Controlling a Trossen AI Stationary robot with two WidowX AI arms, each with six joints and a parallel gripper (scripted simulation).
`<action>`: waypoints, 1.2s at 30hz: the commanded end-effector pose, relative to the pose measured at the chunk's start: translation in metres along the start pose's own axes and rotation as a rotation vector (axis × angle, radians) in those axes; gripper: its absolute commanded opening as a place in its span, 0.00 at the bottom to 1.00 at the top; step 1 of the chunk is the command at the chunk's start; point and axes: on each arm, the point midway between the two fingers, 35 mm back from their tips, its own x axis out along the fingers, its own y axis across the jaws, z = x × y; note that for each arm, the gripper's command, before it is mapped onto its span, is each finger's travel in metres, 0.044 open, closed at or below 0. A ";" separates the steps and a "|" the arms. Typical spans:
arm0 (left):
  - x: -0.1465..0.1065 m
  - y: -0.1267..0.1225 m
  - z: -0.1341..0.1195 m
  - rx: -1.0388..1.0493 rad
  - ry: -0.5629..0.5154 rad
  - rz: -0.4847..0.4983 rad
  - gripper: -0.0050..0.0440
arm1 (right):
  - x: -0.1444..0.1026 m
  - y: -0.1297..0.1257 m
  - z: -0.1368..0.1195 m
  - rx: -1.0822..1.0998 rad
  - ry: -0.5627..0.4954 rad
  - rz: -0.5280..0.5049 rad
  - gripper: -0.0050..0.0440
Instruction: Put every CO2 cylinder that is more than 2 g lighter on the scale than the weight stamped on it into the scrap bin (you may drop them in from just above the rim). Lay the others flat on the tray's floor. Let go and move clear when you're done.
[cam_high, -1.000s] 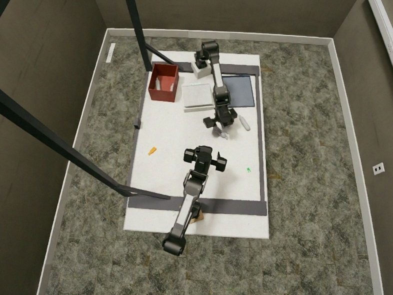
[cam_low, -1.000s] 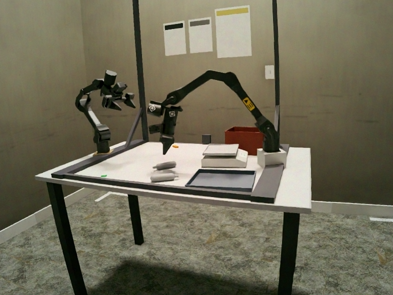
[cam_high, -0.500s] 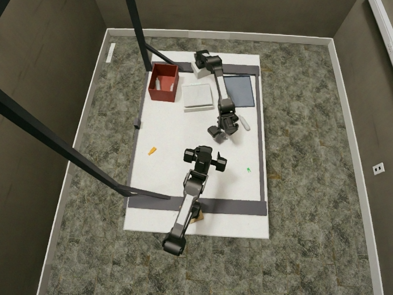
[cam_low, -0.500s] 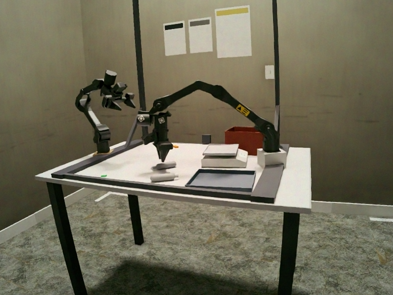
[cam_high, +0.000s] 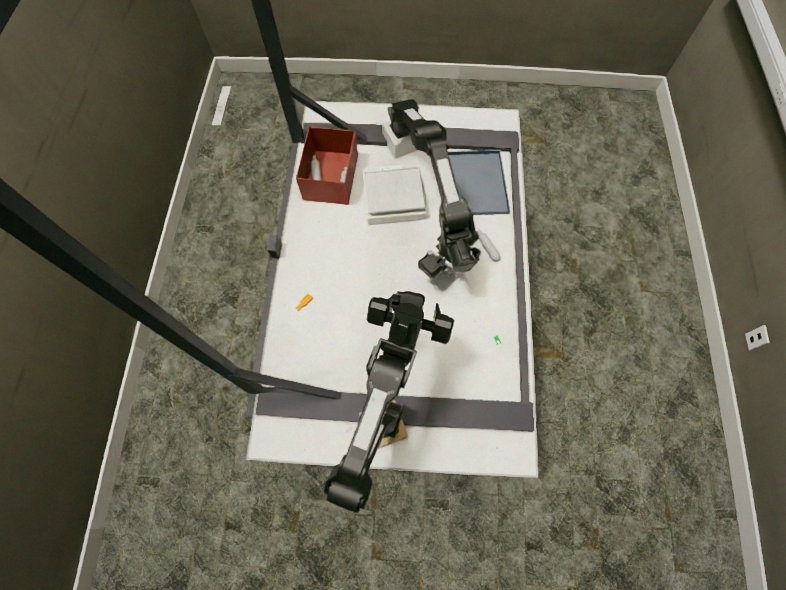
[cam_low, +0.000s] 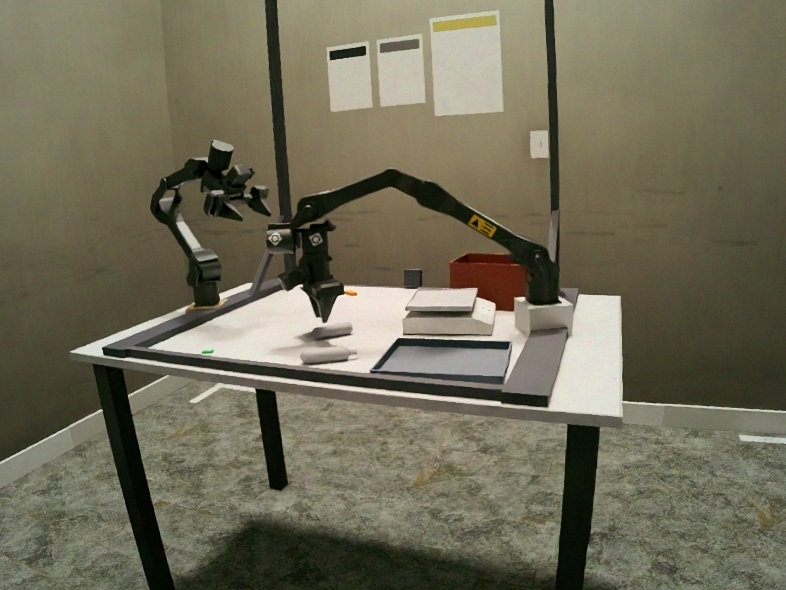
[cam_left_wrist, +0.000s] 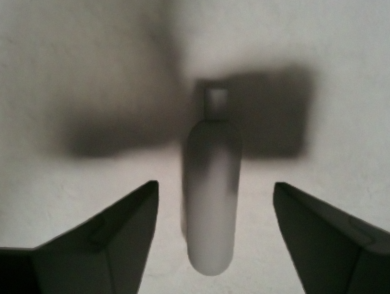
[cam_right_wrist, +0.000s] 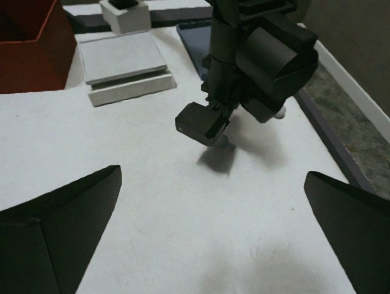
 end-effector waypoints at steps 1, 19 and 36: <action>0.001 -0.002 0.004 -0.003 -0.011 -0.008 0.60 | -0.003 0.000 0.004 -0.001 -0.015 -0.001 1.00; 0.028 -0.001 0.002 -0.003 -0.001 -0.003 0.60 | -0.003 0.000 0.004 -0.001 -0.015 -0.001 1.00; 0.019 -0.003 0.006 -0.001 -0.026 -0.015 0.60 | -0.003 0.000 0.004 -0.001 -0.015 -0.001 1.00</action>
